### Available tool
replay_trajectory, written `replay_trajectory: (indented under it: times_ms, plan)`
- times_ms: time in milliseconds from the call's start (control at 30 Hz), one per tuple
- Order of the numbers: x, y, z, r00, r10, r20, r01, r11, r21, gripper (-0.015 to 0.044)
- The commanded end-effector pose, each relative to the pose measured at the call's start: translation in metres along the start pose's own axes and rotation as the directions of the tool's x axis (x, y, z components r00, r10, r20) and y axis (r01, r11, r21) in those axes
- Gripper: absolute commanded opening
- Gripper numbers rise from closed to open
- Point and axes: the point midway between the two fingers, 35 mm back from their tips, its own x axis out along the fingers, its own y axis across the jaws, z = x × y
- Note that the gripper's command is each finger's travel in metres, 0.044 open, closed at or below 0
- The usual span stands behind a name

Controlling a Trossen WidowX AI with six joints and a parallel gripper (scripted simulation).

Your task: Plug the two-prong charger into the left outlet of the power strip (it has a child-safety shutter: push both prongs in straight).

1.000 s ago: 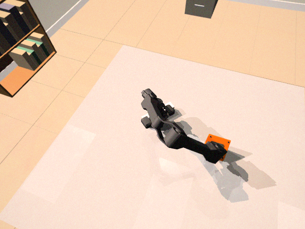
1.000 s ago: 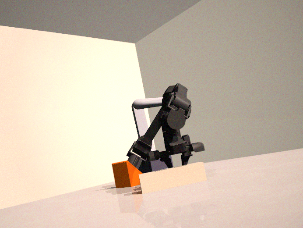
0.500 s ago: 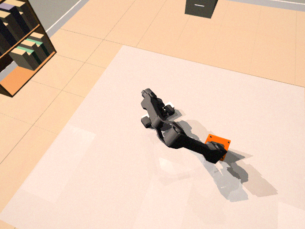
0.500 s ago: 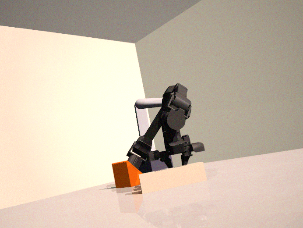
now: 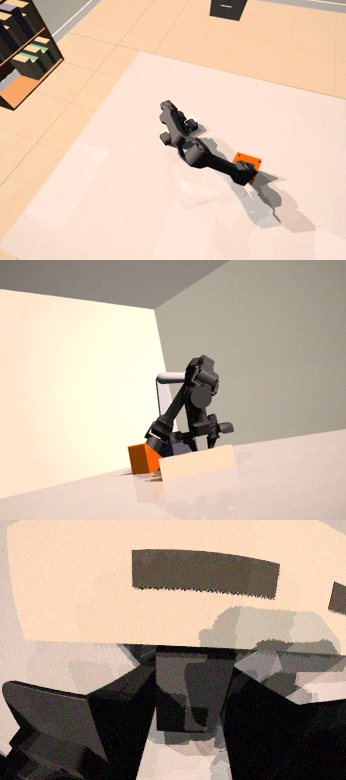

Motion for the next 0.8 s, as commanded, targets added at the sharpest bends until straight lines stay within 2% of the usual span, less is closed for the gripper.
replay_trajectory:
  times_ms: [0, 767]
  plan:
    - [-0.0023, 0.0015, 0.0085, 1.0, 0.003, 0.02, -0.002, 1.0, -0.019, 0.0]
    - [-0.003, 0.0018, 0.0155, 1.0, 0.003, 0.02, -0.002, 1.0, -0.019, 0.0]
